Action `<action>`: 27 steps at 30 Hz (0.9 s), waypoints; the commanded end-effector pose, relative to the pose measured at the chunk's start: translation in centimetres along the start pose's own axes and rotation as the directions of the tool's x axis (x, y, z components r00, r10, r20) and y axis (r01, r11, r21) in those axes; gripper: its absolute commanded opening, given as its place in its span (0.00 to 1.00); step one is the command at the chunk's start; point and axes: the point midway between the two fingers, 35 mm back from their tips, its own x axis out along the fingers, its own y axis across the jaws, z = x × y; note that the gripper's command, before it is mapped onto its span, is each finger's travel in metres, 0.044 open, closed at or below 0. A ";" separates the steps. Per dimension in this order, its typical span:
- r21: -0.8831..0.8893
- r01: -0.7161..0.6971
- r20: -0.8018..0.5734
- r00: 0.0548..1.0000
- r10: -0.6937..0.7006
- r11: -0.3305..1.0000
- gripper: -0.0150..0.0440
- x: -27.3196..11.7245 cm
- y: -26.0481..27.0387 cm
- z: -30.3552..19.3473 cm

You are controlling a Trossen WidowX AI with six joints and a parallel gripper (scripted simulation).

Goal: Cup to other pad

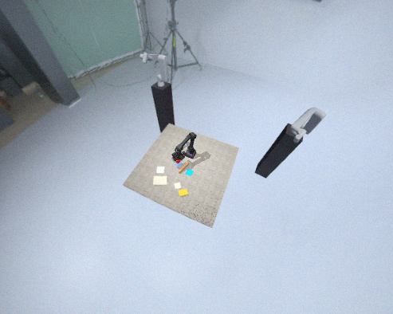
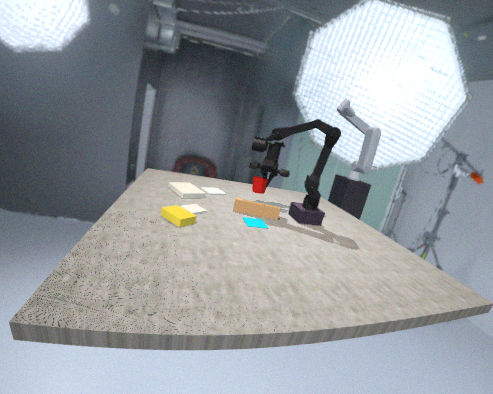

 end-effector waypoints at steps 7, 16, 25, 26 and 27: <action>0.000 0.000 0.000 1.000 0.000 1.000 0.25 0.0 0.0 0.0; 0.000 0.000 0.000 1.000 0.000 1.000 0.25 0.0 0.0 0.2; -0.001 -0.001 0.003 1.000 0.001 1.000 0.25 0.0 0.4 1.5; -0.001 -0.001 0.003 1.000 0.001 1.000 0.25 0.0 0.4 1.7; -0.001 -0.002 0.004 1.000 0.002 1.000 0.25 0.0 0.4 1.9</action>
